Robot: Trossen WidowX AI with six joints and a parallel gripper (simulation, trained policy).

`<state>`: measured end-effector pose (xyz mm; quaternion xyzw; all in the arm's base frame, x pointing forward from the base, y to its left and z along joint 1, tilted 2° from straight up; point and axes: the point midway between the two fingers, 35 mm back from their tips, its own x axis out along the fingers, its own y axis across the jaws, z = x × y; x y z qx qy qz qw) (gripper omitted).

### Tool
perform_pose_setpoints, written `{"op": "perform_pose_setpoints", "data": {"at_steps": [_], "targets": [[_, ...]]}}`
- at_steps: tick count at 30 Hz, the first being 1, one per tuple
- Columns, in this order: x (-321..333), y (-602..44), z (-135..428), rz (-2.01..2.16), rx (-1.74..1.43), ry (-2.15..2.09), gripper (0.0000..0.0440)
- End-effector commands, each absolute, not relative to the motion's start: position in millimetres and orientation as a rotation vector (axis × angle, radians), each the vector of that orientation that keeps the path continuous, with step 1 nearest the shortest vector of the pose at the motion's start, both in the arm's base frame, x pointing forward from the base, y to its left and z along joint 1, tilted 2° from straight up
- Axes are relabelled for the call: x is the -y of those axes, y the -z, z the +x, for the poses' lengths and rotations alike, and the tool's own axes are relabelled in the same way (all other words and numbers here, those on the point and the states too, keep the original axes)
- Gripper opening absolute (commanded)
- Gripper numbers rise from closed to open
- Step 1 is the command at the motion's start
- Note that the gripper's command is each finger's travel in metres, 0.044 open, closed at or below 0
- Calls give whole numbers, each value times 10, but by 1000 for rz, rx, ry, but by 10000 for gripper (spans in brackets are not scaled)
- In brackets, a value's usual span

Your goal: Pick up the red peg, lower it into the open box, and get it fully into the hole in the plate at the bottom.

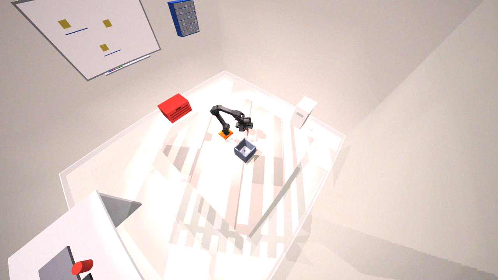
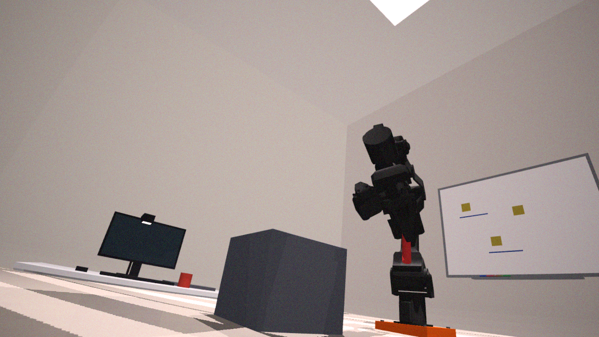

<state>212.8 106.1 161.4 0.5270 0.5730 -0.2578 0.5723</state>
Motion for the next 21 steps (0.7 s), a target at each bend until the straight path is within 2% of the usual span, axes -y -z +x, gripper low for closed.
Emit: {"op": "perform_pose_setpoints", "data": {"at_steps": [1,10,21], "targets": [[-925,-1819,2181,1232,-1275,585,0],[-570,-2081,2290,1210,-1157,628,0],[-167,-2089,2372,1184,-1113,749,0]]}}
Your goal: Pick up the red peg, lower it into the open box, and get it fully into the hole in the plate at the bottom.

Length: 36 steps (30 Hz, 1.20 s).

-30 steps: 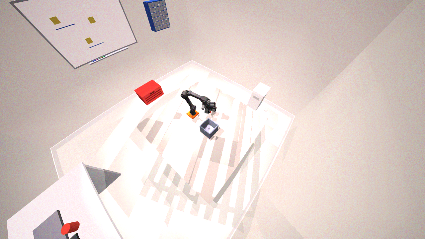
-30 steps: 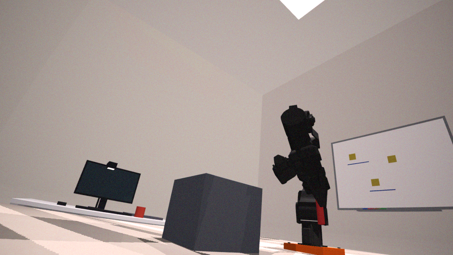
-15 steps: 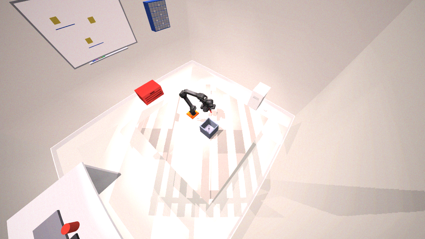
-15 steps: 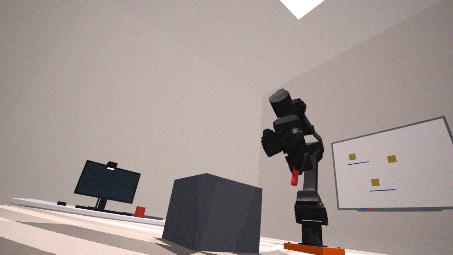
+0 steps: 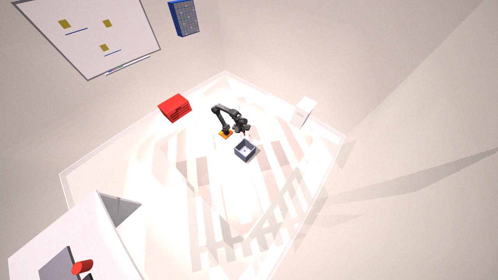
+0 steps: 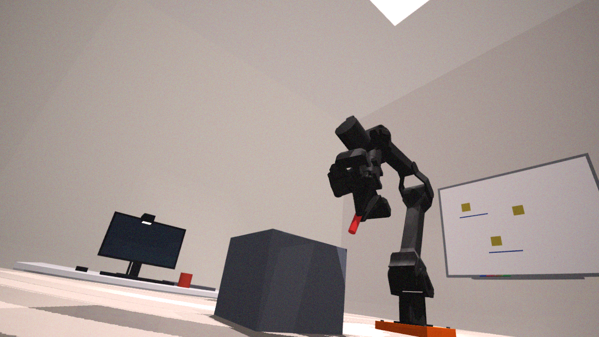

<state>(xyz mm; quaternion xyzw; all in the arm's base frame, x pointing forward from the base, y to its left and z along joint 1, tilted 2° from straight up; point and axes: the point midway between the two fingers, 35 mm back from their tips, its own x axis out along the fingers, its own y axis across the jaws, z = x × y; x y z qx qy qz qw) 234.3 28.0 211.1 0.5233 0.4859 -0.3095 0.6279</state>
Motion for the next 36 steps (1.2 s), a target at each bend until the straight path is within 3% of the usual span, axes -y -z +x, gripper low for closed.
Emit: {"op": "perform_pose_setpoints", "data": {"at_steps": [1,36], "targets": [[-135,-2085,2383,1183,-1112,758,0],[659,-1629,2873,1184,-1183,880,0]]}}
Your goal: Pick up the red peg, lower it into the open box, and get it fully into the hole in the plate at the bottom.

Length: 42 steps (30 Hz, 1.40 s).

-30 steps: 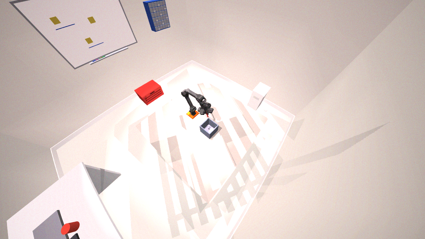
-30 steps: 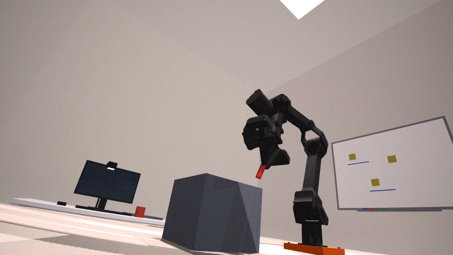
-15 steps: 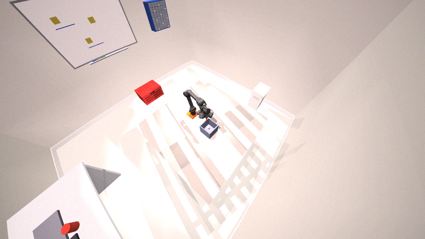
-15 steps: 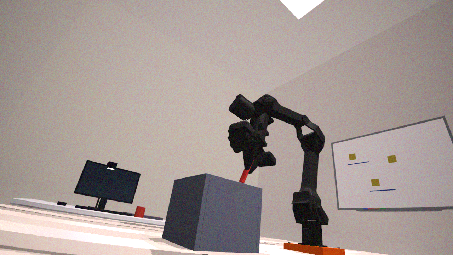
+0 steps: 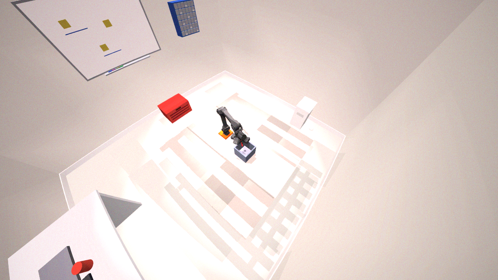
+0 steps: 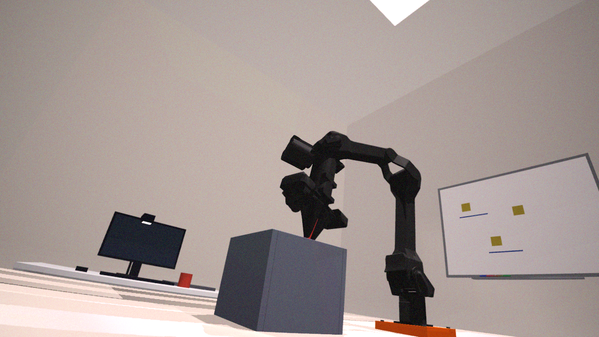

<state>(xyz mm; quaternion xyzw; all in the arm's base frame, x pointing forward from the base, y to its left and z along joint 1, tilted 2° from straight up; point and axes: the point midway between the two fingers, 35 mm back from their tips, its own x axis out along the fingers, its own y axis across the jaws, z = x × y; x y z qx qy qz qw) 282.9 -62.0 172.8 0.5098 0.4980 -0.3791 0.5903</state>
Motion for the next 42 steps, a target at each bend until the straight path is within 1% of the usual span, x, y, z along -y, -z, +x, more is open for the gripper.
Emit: {"op": "perform_pose_setpoints", "data": {"at_steps": [1,30,32,36,39,42], "targets": [[669,-1605,2885,1183,-1187,878,0],[655,-887,3214,1104,-1307,765,0],[658,-845,3204,1092,-1318,766,24],[667,-758,3177,1067,-1342,771,87],[676,-700,3166,1055,-1357,774,142],[690,-696,3136,1059,-1381,785,154]]}}
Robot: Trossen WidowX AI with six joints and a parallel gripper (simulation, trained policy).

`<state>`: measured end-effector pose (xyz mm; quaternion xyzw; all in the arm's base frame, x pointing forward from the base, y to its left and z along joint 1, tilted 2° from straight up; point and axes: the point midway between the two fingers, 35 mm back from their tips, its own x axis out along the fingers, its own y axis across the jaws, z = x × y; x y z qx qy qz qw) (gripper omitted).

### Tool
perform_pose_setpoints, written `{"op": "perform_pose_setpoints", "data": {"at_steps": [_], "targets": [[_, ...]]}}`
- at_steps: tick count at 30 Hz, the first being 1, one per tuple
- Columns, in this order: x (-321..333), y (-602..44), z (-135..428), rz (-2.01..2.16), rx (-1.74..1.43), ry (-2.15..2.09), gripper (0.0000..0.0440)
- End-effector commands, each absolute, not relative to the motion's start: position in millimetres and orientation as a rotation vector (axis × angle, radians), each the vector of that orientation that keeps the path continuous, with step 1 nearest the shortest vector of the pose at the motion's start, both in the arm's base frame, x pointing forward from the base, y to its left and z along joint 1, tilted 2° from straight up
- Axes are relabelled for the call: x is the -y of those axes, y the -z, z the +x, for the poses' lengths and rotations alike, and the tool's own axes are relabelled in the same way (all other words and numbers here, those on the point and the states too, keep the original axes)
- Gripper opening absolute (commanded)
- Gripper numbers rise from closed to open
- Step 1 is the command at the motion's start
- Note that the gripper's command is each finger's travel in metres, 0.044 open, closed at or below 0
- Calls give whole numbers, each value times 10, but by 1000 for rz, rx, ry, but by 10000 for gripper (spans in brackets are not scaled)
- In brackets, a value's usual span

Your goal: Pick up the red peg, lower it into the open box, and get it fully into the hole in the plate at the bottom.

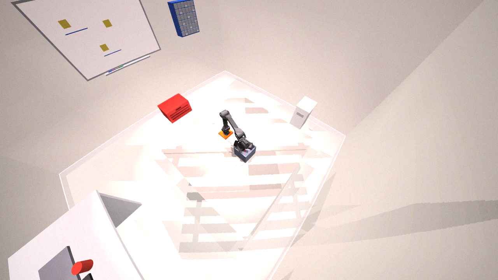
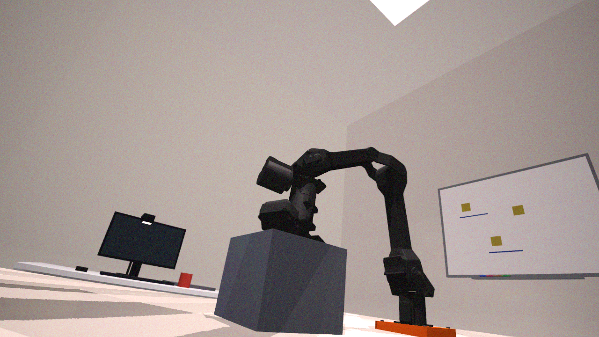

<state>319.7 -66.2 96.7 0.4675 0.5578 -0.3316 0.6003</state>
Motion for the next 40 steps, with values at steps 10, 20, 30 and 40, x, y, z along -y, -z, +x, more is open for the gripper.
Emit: {"op": "perform_pose_setpoints", "data": {"at_steps": [10,20,30,40], "targets": [[803,-816,3215,1124,-1388,751,155],[849,-1005,3366,1177,-1358,680,157],[871,-1217,3550,1226,-1317,577,150],[909,-1387,3684,1259,-1280,478,143]]}}
